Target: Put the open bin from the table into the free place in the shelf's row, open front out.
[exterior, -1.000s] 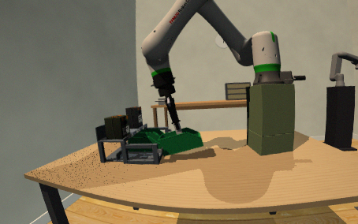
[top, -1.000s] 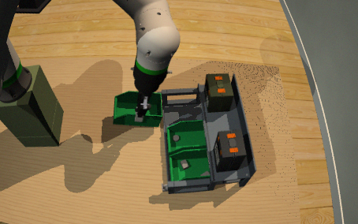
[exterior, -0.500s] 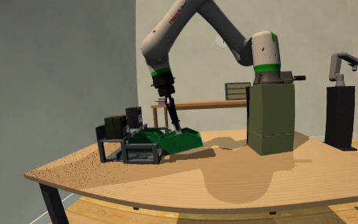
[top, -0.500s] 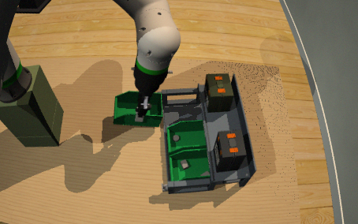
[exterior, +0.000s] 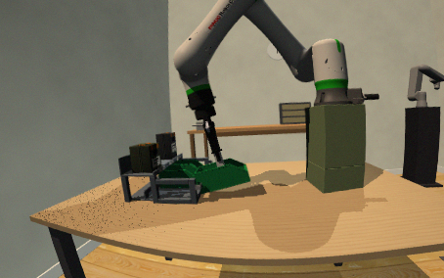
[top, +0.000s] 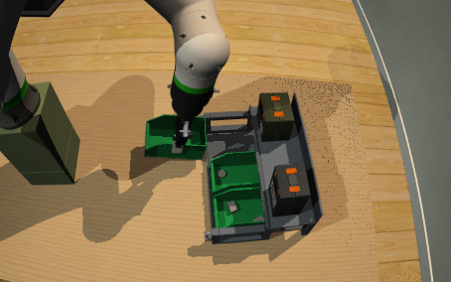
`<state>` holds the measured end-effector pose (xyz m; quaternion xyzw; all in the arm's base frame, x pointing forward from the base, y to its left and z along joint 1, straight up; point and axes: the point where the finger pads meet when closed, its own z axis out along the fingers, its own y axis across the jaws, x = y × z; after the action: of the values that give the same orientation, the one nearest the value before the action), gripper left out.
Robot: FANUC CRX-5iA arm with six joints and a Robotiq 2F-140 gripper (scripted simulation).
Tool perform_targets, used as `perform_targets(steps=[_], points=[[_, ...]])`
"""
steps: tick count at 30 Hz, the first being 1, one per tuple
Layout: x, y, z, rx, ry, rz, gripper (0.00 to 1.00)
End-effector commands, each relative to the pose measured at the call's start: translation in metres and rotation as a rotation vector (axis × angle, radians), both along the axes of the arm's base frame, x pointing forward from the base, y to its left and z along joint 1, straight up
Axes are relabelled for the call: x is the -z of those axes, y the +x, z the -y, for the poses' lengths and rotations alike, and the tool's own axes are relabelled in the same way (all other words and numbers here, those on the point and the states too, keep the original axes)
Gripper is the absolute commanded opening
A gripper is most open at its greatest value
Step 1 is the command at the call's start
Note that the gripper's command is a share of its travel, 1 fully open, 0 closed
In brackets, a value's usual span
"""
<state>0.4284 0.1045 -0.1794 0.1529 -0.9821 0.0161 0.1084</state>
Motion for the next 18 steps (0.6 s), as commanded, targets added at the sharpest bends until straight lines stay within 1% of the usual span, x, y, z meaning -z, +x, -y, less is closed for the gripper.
perform_targets(steps=[1, 18], points=[[0.000, 0.003, -0.001, 0.000, 0.000, 0.000, 0.00], [0.000, 0.015, -0.005, 0.000, 0.000, 0.000, 0.00]])
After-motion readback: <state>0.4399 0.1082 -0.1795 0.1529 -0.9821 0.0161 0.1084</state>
